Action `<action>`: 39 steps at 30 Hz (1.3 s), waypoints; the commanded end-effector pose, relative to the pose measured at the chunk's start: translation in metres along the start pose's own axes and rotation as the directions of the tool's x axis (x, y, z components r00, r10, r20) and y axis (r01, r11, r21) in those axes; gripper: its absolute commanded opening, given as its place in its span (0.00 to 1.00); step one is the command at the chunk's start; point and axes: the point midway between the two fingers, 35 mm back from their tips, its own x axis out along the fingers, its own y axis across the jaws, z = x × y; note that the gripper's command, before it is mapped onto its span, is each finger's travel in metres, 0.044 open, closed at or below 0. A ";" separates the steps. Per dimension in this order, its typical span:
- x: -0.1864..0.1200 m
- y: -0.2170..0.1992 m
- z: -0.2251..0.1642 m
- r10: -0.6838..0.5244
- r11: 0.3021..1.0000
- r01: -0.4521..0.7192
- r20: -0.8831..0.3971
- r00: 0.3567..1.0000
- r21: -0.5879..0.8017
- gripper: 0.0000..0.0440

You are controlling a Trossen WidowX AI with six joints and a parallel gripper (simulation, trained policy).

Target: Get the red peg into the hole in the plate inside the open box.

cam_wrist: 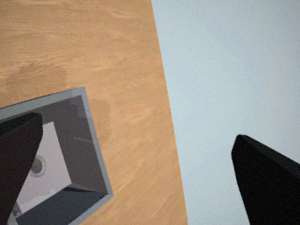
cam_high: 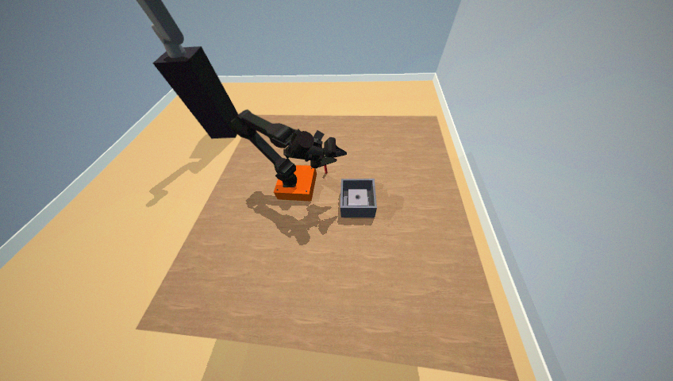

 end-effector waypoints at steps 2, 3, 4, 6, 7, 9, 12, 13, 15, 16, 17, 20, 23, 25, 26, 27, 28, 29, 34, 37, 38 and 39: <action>0.000 -0.005 0.003 0.000 0.999 0.001 -0.010 1.000 0.052 0.97; 0.000 -0.006 0.006 0.008 0.996 -0.007 -0.012 1.000 0.086 0.99; 0.001 -0.006 0.008 0.018 0.993 -0.016 -0.014 1.000 0.119 1.00; 0.002 -0.005 0.013 0.039 0.982 -0.036 -0.017 0.999 0.183 1.00; 0.003 -0.004 0.015 0.051 0.976 -0.045 -0.019 0.999 0.215 1.00; 0.005 -0.002 0.019 0.074 0.959 -0.065 -0.023 0.997 0.277 1.00; 0.007 0.003 0.025 0.110 0.925 -0.092 -0.030 0.993 0.368 1.00; 0.008 0.005 0.026 0.123 0.912 -0.100 -0.033 0.992 0.397 1.00; 0.009 0.008 0.029 0.148 0.883 -0.115 -0.038 0.988 0.454 1.00; 0.010 0.010 0.031 0.161 0.867 -0.122 -0.041 0.986 0.482 1.00; 0.011 0.012 0.032 0.174 0.851 -0.128 -0.044 0.984 0.510 1.00; 0.013 0.019 0.036 0.214 0.796 -0.142 -0.054 0.975 0.589 1.00; 0.014 0.026 0.040 0.254 0.735 -0.149 -0.064 0.965 0.662 1.00; 0.015 0.030 0.042 0.281 0.691 -0.150 -0.072 0.957 0.707 1.00; 0.016 0.033 0.043 0.294 0.668 -0.149 -0.076 0.953 0.729 1.00; 0.016 0.035 0.044 0.308 0.645 -0.146 -0.080 0.948 0.750 1.00; 0.016 0.038 0.046 0.321 0.622 -0.143 -0.084 0.943 0.770 1.00; 0.017 0.040 0.047 0.335 0.598 -0.139 -0.089 0.938 0.789 1.00; 0.018 0.053 0.052 0.402 0.478 -0.102 -0.114 0.908 0.873 1.00; 0.018 0.062 0.055 0.442 0.405 -0.068 -0.131 0.887 0.912 1.00; 0.018 0.064 0.055 0.455 0.382 -0.054 -0.137 0.880 0.923 1.00; 0.018 0.067 0.056 0.469 0.358 -0.039 -0.144 0.872 0.933 1.00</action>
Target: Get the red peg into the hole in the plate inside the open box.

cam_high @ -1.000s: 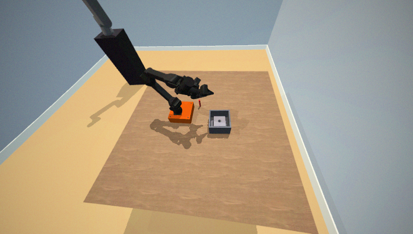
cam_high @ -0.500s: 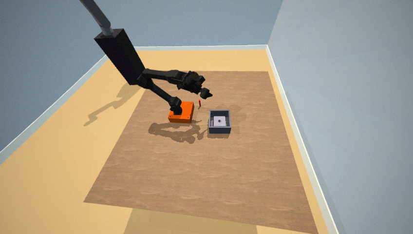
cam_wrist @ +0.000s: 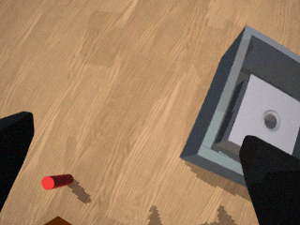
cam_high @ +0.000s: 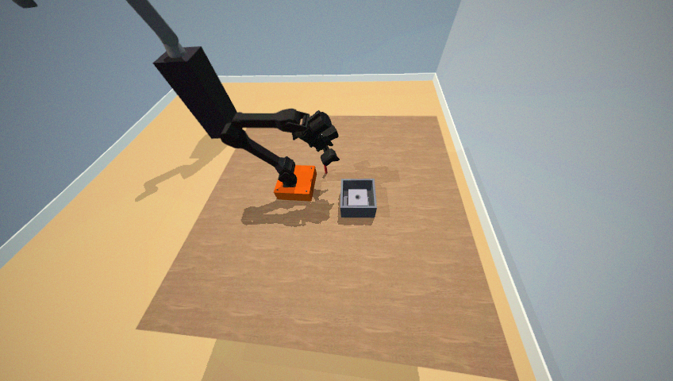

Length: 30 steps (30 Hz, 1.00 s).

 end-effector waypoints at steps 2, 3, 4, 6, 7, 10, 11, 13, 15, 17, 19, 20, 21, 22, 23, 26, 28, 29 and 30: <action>0.005 0.010 -0.009 0.000 0.988 0.013 -0.085 0.996 0.152 1.00; 0.006 0.012 -0.011 0.000 0.983 0.019 -0.102 0.995 0.180 1.00; 0.007 0.014 -0.013 -0.001 0.978 0.026 -0.120 0.993 0.208 1.00; 0.009 0.018 -0.017 -0.003 0.964 0.044 -0.154 0.988 0.262 1.00; 0.010 0.020 -0.019 -0.004 0.956 0.054 -0.172 0.985 0.288 1.00; 0.013 0.026 -0.026 -0.010 0.927 0.093 -0.225 0.974 0.362 1.00; 0.014 0.028 -0.028 -0.013 0.916 0.109 -0.242 0.970 0.385 1.00; 0.017 0.032 -0.033 -0.020 0.892 0.143 -0.278 0.960 0.428 1.00; 0.019 0.035 -0.038 -0.029 0.865 0.181 -0.314 0.949 0.467 1.00; 0.021 0.039 -0.043 -0.039 0.836 0.223 -0.350 0.936 0.502 1.00; 0.024 0.043 -0.049 -0.051 0.804 0.268 -0.386 0.921 0.531 1.00; 0.026 0.045 -0.051 -0.058 0.787 0.291 -0.404 0.913 0.544 1.00; 0.028 0.046 -0.054 -0.066 0.769 0.315 -0.422 0.904 0.556 1.00; 0.029 0.048 -0.057 -0.073 0.751 0.339 -0.439 0.896 0.567 1.00; 0.031 0.050 -0.060 -0.081 0.732 0.363 -0.455 0.887 0.577 1.00; 0.038 0.054 -0.067 -0.104 0.677 0.429 -0.499 0.860 0.598 1.00; 0.042 0.057 -0.072 -0.119 0.641 0.468 -0.523 0.844 0.609 1.00; 0.045 0.058 -0.074 -0.126 0.623 0.486 -0.534 0.836 0.613 1.00; 0.048 0.059 -0.076 -0.133 0.605 0.503 -0.545 0.828 0.617 1.00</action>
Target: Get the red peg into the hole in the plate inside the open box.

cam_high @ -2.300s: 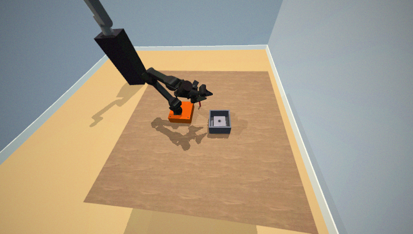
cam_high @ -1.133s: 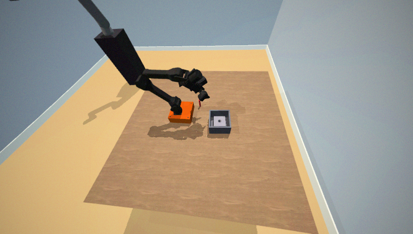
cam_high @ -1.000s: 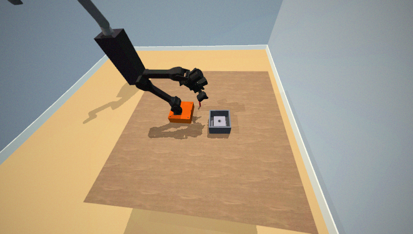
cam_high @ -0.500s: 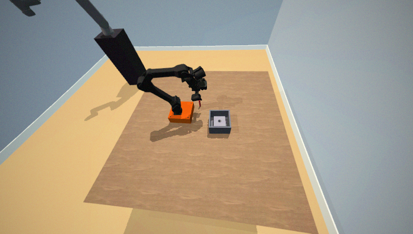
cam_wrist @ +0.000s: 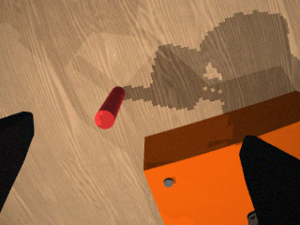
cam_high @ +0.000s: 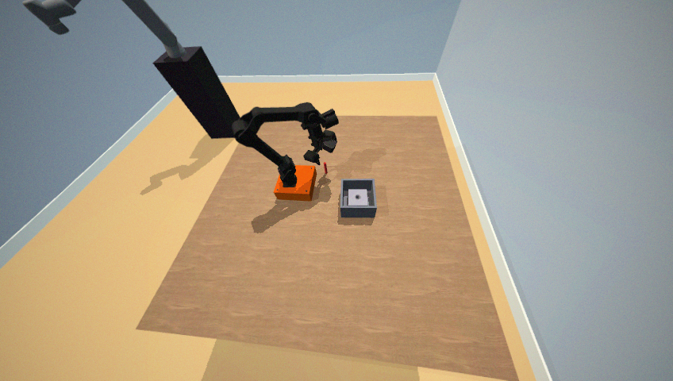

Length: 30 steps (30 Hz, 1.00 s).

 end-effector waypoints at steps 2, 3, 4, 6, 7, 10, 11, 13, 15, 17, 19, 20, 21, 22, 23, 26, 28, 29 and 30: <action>0.018 0.000 -0.009 -0.088 0.990 0.090 -0.021 0.996 0.110 1.00; 0.022 0.001 -0.010 -0.098 0.987 0.100 -0.023 0.995 0.129 1.00; 0.026 0.002 -0.011 -0.107 0.983 0.110 -0.025 0.994 0.147 1.00; 0.034 0.003 -0.013 -0.123 0.976 0.126 -0.028 0.992 0.180 1.00; 0.038 0.004 -0.014 -0.129 0.972 0.132 -0.029 0.991 0.196 1.00; 0.051 0.006 -0.016 -0.141 0.961 0.143 -0.028 0.990 0.237 1.00; 0.056 0.007 -0.016 -0.142 0.958 0.144 -0.027 0.989 0.249 1.00; 0.065 0.009 -0.017 -0.142 0.952 0.143 -0.024 0.990 0.270 1.00; 0.075 0.011 -0.018 -0.138 0.947 0.137 -0.019 0.990 0.289 1.00; 0.084 0.012 -0.019 -0.129 0.943 0.127 -0.013 0.992 0.306 1.00; 0.094 0.014 -0.020 -0.118 0.940 0.114 -0.005 0.993 0.322 1.00; 0.099 0.015 -0.021 -0.112 0.938 0.107 -0.002 0.994 0.330 1.00; 0.103 0.016 -0.021 -0.106 0.936 0.099 0.002 0.994 0.337 1.00; 0.107 0.016 -0.022 -0.100 0.934 0.092 0.005 0.995 0.344 1.00; 0.110 0.017 -0.022 -0.095 0.932 0.086 0.008 0.995 0.351 1.00; 0.120 0.018 -0.025 -0.083 0.926 0.073 0.013 0.996 0.370 0.97; 0.125 0.018 -0.027 -0.081 0.921 0.071 0.008 0.997 0.384 0.90; 0.127 0.017 -0.028 -0.081 0.918 0.073 0.004 0.997 0.391 0.85; 0.129 0.017 -0.029 -0.082 0.914 0.075 -0.001 0.997 0.398 0.81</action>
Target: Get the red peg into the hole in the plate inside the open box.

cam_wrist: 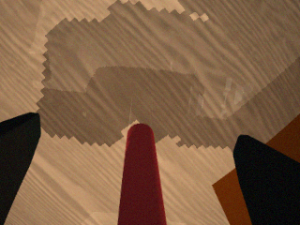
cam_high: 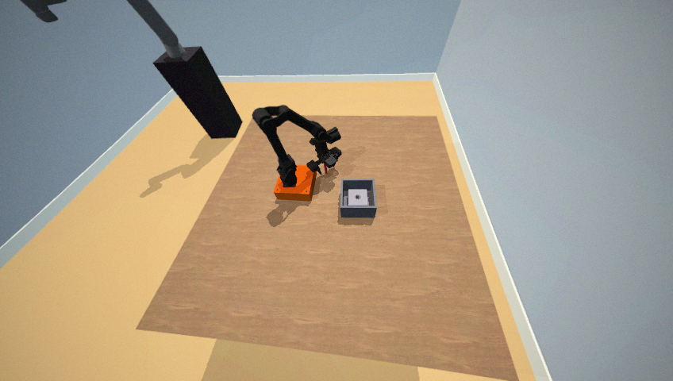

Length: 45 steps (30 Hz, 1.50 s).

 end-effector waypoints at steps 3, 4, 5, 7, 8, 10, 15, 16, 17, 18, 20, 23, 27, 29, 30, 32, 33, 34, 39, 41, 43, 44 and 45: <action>0.014 -0.008 -0.007 -0.020 0.999 0.021 -0.026 0.999 0.045 0.64; 0.015 -0.009 -0.008 -0.025 0.998 0.027 -0.033 0.999 0.048 0.58; 0.015 -0.009 -0.008 -0.029 0.998 0.031 -0.039 0.999 0.050 0.52; 0.014 -0.009 -0.009 -0.032 0.998 0.035 -0.053 0.998 0.054 0.40; 0.014 -0.008 -0.009 -0.033 0.998 0.036 -0.060 0.998 0.055 0.34; 0.013 -0.007 -0.009 -0.034 0.998 0.038 -0.075 0.997 0.056 0.22; 0.010 -0.003 -0.008 -0.035 0.997 0.042 -0.113 0.993 0.058 0.00; 0.008 -0.002 -0.006 -0.028 0.998 0.033 -0.101 0.995 0.051 0.00; 0.006 0.000 -0.003 -0.020 0.999 0.025 -0.089 0.996 0.045 0.00; 0.003 0.001 -0.001 -0.014 0.999 0.017 -0.077 0.997 0.038 0.00; -0.002 0.002 0.004 -0.004 1.000 0.006 -0.055 0.998 0.023 0.00; -0.010 0.003 0.011 0.006 1.000 -0.006 -0.025 1.000 -0.002 0.00; -0.023 0.006 0.021 0.022 0.999 -0.021 0.014 1.000 -0.034 0.00; -0.030 0.008 0.026 0.030 0.998 -0.029 0.033 0.999 -0.050 0.00; -0.033 0.009 0.029 0.035 0.998 -0.032 0.043 0.998 -0.058 0.00; -0.041 0.011 0.035 0.043 0.997 -0.039 0.062 0.997 -0.073 0.00; -0.044 0.013 0.039 0.047 0.996 -0.042 0.072 0.996 -0.080 0.00; -0.048 0.014 0.042 0.052 0.995 -0.045 0.081 0.995 -0.086 0.00; -0.069 0.020 0.060 0.071 0.993 -0.058 0.124 0.990 -0.106 0.00; -0.076 0.022 0.067 0.077 0.992 -0.062 0.140 0.987 -0.110 0.00; -0.084 0.025 0.075 0.082 0.991 -0.065 0.154 0.985 -0.113 0.00; -0.088 0.026 0.079 0.084 0.991 -0.066 0.162 0.983 -0.114 0.00; -0.091 0.026 0.083 0.085 0.991 -0.067 0.169 0.982 -0.114 0.00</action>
